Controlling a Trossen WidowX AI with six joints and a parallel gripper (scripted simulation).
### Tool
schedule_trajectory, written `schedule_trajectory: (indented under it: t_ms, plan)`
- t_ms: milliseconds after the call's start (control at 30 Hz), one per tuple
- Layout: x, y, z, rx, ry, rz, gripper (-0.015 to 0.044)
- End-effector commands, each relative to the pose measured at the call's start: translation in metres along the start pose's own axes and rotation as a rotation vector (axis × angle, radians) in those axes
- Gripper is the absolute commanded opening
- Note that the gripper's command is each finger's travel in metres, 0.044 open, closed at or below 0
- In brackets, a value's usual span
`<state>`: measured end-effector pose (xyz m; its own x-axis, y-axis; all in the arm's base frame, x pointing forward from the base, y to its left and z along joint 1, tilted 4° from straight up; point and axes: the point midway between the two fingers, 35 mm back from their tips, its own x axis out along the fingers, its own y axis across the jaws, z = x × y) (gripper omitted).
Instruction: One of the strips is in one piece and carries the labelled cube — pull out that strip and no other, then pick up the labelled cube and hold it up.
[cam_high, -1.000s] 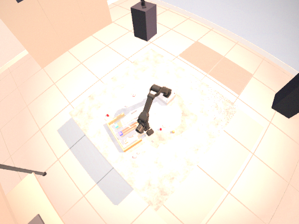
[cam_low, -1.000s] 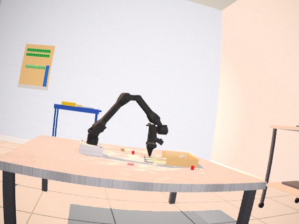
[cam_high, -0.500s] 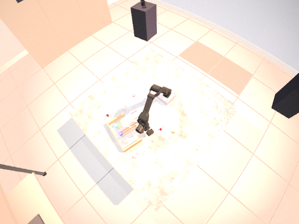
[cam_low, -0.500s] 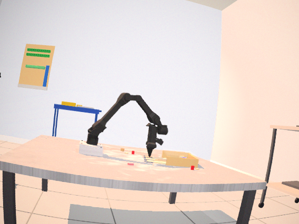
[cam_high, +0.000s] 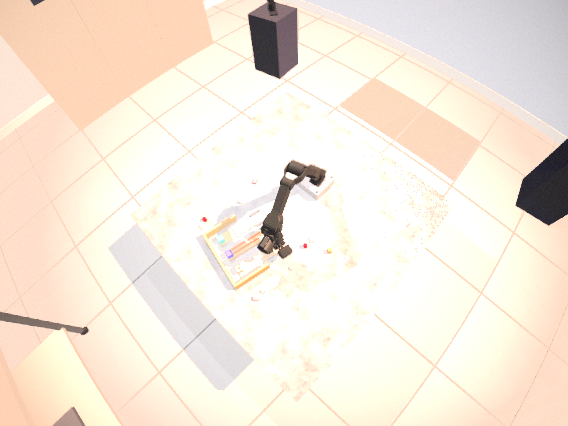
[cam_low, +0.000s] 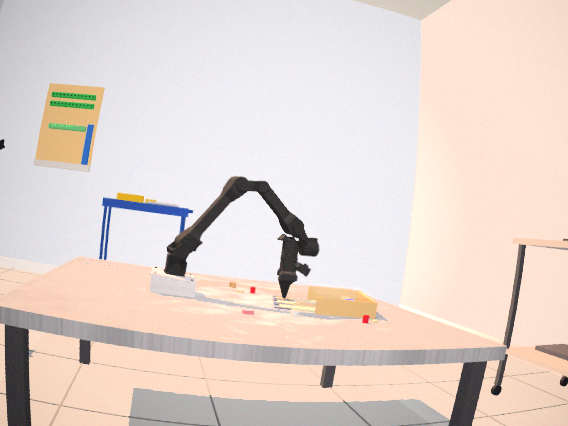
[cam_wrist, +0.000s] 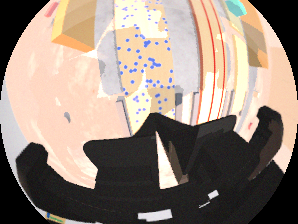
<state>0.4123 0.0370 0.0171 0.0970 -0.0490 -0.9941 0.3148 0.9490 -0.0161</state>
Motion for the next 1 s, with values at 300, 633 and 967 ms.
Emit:
schedule_trajectory:
  t_ms: [300,633,967]
  plan:
    - [0.002,0.0,0.0,-0.004,0.0,0.004,0.0]
    - [0.003,0.0,0.0,-0.004,0.0,0.004,0.0]
    - [0.004,0.0,-0.011,-0.004,0.001,0.004,0.0]
